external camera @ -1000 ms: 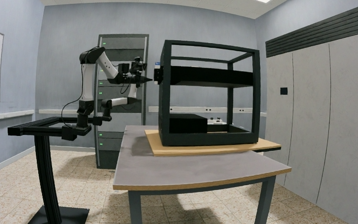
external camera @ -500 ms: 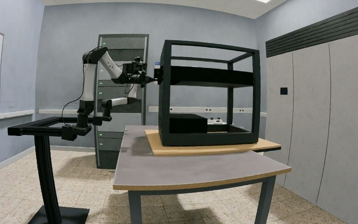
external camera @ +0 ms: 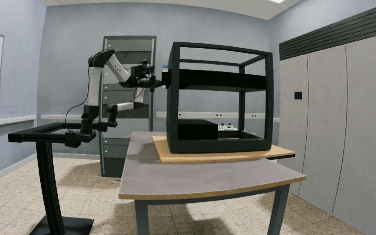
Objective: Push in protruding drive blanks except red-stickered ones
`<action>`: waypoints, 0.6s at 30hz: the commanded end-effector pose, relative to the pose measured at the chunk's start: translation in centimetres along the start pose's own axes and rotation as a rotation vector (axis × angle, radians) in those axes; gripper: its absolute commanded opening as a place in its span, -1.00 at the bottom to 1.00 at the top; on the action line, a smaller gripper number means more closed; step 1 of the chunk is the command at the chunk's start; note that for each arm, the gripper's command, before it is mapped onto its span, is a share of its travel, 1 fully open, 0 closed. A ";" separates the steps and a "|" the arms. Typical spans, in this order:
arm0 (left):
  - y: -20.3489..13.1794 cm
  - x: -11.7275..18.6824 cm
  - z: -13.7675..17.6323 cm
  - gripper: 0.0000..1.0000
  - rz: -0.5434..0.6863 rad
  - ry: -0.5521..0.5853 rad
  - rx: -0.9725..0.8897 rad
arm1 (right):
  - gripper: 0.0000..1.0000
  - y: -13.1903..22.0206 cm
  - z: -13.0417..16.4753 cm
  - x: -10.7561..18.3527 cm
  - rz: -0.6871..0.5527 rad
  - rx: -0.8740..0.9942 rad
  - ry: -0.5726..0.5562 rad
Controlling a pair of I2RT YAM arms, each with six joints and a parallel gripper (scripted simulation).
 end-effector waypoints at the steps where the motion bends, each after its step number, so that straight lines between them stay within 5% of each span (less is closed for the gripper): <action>1: -1.2 -0.8 -0.7 1.00 0.012 0.022 -0.038 | -1.00 1.7 0.0 -2.4 -0.036 -0.041 0.010; 18: -1.2 -0.8 -0.7 1.00 0.012 0.022 -0.038 | -1.00 0.8 -0.6 4.5 -0.062 -0.048 0.013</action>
Point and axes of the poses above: on each arm, the point where the finger pads meet when closed, its own x axis back along the fingers, its own y axis across the jaws, z = x × y, the point moved 9 cm from there along x, back along the fingers, and after that the axes turned 5 degrees about -x, right-handed, at the moved point
